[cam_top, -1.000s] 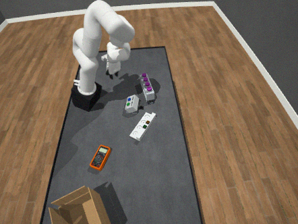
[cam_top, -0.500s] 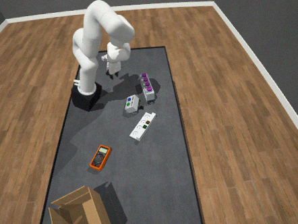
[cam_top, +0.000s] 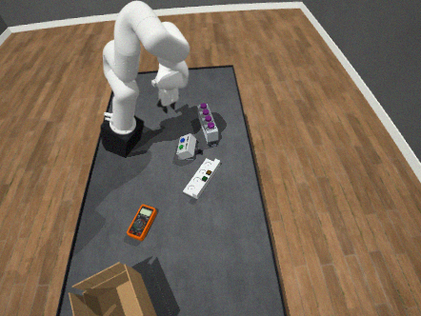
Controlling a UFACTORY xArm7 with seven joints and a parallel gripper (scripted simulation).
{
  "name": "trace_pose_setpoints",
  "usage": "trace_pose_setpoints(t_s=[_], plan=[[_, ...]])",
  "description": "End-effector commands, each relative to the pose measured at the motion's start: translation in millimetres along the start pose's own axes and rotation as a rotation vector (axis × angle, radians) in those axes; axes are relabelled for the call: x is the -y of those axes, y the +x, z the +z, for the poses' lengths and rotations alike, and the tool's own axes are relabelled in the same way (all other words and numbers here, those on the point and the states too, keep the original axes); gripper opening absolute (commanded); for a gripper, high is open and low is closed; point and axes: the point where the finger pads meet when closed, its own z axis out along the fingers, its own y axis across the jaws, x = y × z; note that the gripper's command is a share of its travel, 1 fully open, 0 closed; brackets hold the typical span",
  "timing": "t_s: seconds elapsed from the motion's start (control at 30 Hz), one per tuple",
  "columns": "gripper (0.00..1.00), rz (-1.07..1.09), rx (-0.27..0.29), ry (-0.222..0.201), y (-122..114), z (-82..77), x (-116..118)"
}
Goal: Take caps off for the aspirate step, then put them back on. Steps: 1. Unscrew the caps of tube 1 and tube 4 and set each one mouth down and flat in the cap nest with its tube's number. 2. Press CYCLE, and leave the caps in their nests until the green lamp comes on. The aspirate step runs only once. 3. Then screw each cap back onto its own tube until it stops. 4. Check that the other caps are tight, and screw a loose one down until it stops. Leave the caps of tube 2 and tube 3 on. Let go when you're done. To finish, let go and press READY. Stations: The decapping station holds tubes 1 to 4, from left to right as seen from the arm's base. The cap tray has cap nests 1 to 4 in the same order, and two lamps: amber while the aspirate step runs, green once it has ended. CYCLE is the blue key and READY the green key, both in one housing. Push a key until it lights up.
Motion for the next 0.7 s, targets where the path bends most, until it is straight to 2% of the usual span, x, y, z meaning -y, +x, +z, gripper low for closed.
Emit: trace_pose_setpoints(t_s=[0.0,0.67], plan=[[0.46,0.032,0.008,-0.008,-12.1,-3.2,-7.9],[0.46,0.116,0.033,-0.025,-68.6,-14.5,-28.9]])
